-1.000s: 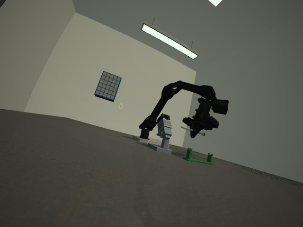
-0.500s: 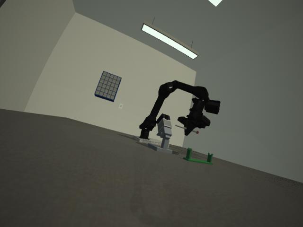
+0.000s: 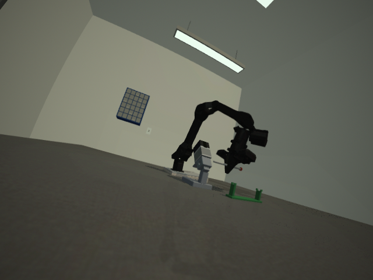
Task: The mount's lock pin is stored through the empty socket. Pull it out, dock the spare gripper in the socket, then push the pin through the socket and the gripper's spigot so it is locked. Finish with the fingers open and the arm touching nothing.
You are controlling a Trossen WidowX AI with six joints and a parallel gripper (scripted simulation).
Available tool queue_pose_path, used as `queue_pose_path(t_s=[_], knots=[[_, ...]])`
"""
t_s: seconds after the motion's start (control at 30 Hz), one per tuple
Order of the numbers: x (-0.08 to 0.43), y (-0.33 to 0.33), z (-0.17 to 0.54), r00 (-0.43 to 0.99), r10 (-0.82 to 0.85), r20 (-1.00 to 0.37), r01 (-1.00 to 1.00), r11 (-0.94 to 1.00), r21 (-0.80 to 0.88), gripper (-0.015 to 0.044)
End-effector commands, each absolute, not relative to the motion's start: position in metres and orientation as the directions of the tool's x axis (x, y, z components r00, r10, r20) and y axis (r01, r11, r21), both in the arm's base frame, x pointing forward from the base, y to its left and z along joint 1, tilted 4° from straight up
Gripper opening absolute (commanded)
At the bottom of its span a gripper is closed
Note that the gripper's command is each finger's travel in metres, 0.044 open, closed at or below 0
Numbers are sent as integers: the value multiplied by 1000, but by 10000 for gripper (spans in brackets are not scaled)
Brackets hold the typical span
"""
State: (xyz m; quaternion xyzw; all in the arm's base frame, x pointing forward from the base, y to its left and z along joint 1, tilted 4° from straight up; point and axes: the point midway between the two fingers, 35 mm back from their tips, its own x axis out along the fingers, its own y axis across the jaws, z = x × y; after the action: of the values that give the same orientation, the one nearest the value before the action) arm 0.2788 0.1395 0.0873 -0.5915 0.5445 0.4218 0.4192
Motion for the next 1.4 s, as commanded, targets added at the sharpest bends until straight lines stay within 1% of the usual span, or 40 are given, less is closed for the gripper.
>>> queue_pose_path(t_s=[0.0, 0.13, 1.37], knots=[[277, 138, 71, 38, -291, -956, -998, -56, -22, 0], [276, 137, 61, 47, -290, -956, -998, -56, -32, 0], [277, 114, 67, 41, -289, -956, -998, -56, -26, 0]])
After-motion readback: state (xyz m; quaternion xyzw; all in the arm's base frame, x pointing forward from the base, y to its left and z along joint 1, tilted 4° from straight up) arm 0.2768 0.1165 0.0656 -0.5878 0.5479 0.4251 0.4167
